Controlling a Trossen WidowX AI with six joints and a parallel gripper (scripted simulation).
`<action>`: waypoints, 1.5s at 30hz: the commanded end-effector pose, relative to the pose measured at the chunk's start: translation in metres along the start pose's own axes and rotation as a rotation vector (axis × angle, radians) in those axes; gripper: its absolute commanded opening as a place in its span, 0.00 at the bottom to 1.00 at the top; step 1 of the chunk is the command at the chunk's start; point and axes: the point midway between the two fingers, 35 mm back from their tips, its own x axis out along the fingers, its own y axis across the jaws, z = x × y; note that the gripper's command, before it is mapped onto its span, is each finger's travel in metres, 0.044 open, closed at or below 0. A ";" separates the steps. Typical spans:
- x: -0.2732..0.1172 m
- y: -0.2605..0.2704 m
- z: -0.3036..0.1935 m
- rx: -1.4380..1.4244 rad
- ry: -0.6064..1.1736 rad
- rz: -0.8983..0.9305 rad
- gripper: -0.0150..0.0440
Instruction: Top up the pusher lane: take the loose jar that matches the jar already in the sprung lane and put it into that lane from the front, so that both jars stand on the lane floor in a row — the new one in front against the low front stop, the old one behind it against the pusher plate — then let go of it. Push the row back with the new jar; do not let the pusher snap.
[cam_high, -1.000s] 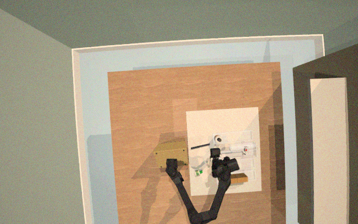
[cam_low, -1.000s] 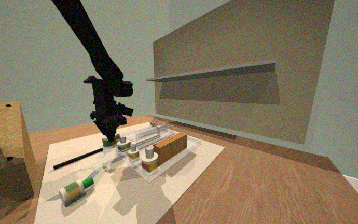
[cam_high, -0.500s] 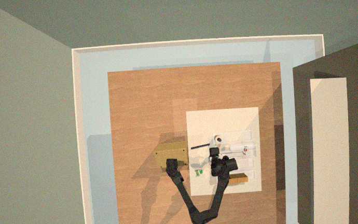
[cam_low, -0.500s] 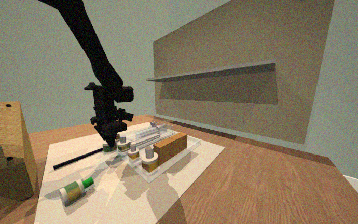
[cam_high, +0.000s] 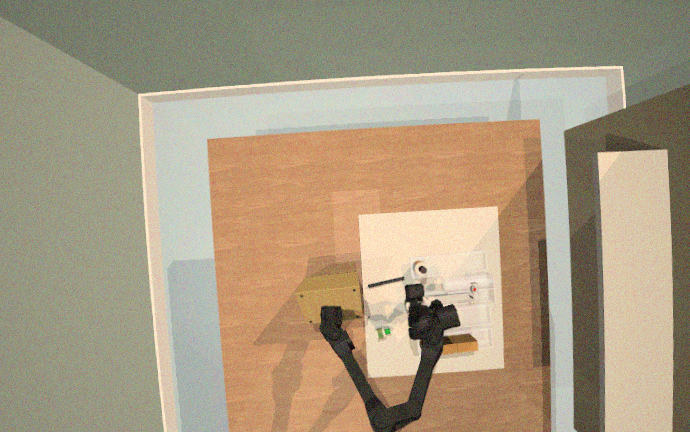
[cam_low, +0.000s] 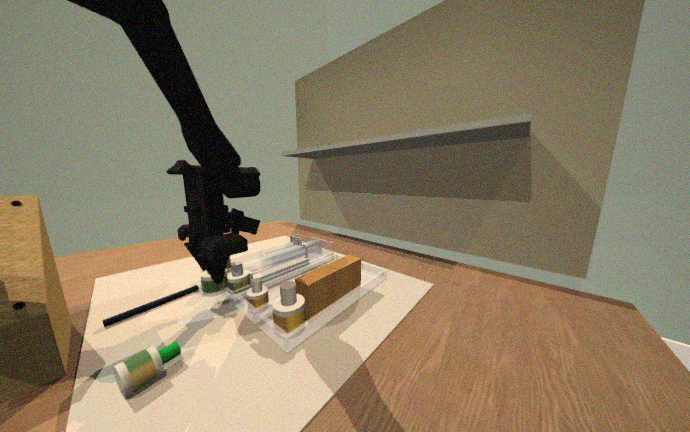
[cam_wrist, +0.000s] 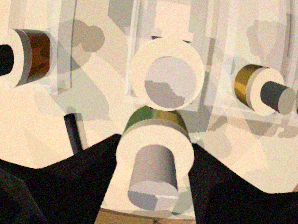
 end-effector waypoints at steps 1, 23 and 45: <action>-0.001 -0.001 0.005 0.001 -0.006 -0.003 0.25; -0.001 -0.001 0.016 0.001 -0.006 -0.003 0.25; -0.001 -0.001 0.027 0.001 -0.007 -0.003 0.25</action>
